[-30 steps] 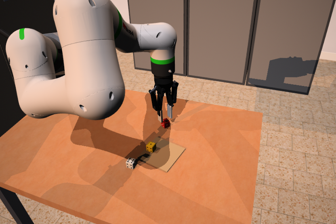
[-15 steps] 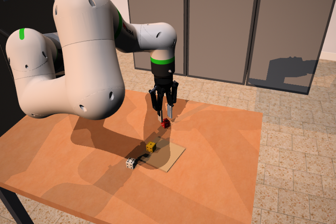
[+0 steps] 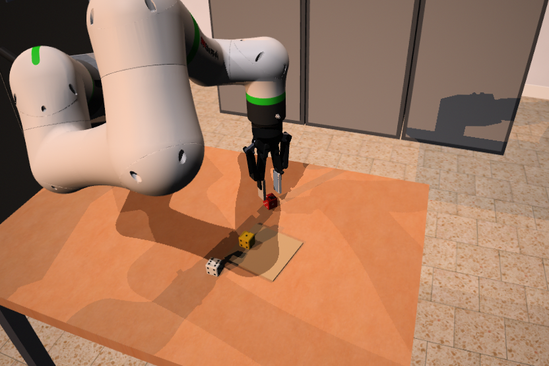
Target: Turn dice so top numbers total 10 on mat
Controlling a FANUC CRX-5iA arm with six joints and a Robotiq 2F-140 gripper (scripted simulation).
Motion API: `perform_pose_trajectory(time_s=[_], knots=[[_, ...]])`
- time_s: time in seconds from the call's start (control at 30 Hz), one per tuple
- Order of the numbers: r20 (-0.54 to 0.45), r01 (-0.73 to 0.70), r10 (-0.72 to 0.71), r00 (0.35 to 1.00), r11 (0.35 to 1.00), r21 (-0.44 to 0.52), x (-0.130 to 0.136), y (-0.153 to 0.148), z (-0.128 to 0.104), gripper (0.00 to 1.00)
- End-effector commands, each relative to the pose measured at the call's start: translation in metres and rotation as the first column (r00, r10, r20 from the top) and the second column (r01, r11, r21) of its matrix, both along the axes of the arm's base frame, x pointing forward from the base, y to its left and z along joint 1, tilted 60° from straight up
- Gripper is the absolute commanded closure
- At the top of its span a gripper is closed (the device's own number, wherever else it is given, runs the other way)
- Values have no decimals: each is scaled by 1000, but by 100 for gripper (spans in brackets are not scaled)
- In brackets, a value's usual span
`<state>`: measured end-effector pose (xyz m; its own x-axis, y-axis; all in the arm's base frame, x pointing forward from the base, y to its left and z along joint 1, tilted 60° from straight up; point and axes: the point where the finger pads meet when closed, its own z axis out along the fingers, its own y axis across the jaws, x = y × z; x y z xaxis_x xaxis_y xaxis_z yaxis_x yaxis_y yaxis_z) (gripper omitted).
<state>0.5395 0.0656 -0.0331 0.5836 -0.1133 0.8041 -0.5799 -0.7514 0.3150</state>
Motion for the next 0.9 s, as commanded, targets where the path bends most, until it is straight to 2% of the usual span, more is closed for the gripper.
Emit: perform_pose_trajectory(time_s=[0.0,0.47,0.87], knots=[[0,0,0,1000,1000,0,0,0,0,72],[0,0,0,1000,1000,0,4,-5,-4,72],[0,0,0,1000,1000,0,18,-20,-16,72]])
